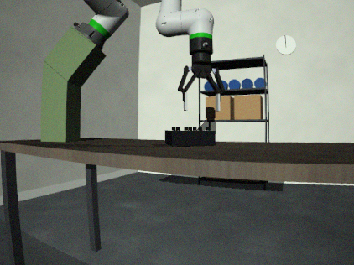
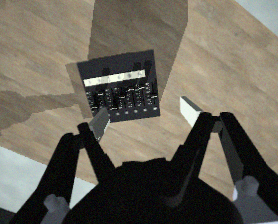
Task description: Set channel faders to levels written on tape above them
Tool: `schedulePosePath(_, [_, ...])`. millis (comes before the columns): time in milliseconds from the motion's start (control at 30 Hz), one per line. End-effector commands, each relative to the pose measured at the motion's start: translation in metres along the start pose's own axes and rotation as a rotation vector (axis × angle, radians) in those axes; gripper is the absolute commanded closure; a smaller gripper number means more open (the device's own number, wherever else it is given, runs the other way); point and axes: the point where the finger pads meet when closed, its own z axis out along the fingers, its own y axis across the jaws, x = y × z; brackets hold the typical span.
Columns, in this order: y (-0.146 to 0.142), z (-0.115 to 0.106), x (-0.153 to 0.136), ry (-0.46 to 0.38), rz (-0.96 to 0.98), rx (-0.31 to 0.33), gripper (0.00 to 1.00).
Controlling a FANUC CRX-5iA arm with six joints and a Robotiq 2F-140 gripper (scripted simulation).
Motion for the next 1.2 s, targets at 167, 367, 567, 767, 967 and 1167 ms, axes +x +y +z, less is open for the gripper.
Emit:
schedulePosePath(167, [0.000,-0.025,0.000,0.001,0.000,0.002,0.00])
schedulePosePath(367, [0.000,-0.046,0.000,0.001,0.000,0.002,0.00])
schedulePosePath(567, [0.000,-0.053,0.000,0.001,0.000,0.002,0.00])
schedulePosePath(767, [0.000,-0.053,0.000,0.001,0.000,0.002,0.00])
schedulePosePath(967, [0.000,-0.053,0.000,0.001,0.000,0.002,0.00])
schedulePosePath(1167, [0.000,-0.053,0.000,0.001,0.000,0.002,0.00])
